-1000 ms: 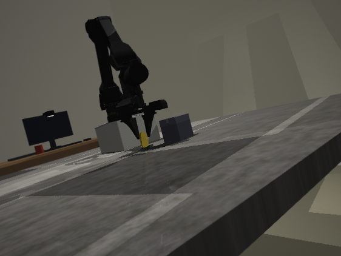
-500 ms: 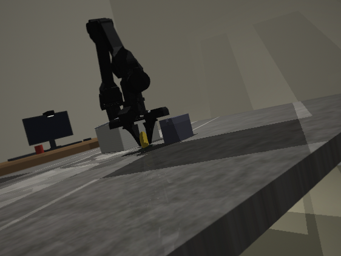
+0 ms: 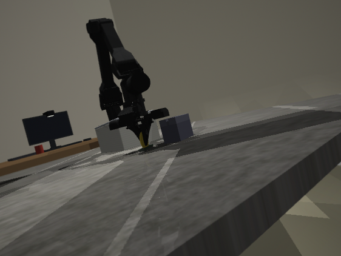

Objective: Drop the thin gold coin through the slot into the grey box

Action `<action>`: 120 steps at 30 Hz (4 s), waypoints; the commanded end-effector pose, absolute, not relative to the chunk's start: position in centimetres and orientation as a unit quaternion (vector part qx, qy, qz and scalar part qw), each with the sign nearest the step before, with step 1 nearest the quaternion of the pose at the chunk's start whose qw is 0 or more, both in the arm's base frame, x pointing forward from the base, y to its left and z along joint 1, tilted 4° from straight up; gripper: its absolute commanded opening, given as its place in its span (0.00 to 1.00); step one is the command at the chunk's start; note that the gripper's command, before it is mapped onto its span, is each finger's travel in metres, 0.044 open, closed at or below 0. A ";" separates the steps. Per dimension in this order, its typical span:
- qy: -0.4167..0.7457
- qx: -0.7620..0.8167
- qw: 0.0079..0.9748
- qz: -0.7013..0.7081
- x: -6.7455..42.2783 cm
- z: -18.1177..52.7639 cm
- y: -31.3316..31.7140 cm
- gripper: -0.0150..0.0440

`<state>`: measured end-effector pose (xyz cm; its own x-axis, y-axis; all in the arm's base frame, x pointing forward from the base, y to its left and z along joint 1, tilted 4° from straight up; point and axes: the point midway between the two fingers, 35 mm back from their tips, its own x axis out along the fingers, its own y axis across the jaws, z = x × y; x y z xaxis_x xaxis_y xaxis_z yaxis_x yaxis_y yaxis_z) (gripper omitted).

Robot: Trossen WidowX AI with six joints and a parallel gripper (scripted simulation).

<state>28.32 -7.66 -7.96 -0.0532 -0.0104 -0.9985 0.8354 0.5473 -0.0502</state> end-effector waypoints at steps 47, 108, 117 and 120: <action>0.629 0.338 0.600 -0.361 28.9 1.5 -7.7 0.25; 0.595 0.393 0.566 -0.413 33.2 1.4 2.6 0.25; 0.598 0.389 0.566 -0.414 32.8 1.2 2.4 0.25; 0.598 0.389 0.566 -0.414 32.8 1.2 2.4 0.25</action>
<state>32.91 2.45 1.18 -0.0566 -0.0034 -0.9984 0.9348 0.3511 -0.0542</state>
